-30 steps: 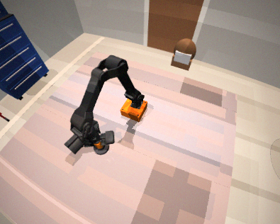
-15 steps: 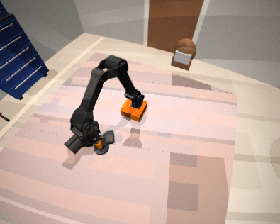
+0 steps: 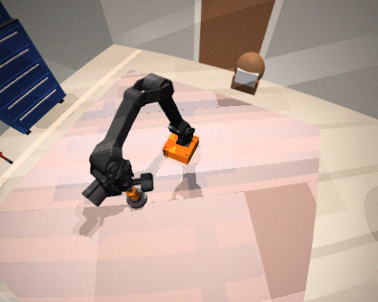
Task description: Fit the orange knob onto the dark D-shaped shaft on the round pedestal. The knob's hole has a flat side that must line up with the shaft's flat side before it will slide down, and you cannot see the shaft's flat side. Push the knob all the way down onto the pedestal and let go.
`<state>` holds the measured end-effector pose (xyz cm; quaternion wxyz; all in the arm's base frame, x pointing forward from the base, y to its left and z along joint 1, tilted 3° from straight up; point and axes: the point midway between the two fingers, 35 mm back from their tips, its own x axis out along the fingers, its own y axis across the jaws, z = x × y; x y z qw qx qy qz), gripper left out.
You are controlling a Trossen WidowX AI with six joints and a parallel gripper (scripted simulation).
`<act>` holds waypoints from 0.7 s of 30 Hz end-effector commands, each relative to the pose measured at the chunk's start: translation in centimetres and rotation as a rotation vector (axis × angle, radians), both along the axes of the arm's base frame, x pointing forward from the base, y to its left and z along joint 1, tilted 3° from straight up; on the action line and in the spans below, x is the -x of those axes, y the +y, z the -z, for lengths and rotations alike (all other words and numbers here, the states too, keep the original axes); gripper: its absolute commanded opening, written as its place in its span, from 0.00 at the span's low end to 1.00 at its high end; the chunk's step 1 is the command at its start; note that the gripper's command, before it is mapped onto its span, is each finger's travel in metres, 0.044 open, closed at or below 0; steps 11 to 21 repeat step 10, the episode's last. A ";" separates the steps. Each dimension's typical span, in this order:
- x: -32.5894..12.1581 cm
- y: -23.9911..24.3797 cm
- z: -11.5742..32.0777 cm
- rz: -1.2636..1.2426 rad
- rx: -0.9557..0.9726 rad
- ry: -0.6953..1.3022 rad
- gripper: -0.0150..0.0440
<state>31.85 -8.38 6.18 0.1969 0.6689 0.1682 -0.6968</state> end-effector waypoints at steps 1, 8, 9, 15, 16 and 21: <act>-0.3 0.2 -6.0 0.003 0.008 -0.034 1.00; -0.5 0.2 -7.1 0.003 0.008 -0.034 1.00; -0.5 0.2 -7.1 0.003 0.008 -0.034 1.00; -0.5 0.2 -7.1 0.003 0.008 -0.034 1.00; -0.5 0.2 -7.1 0.003 0.008 -0.034 1.00; -0.5 0.2 -7.1 0.003 0.008 -0.034 1.00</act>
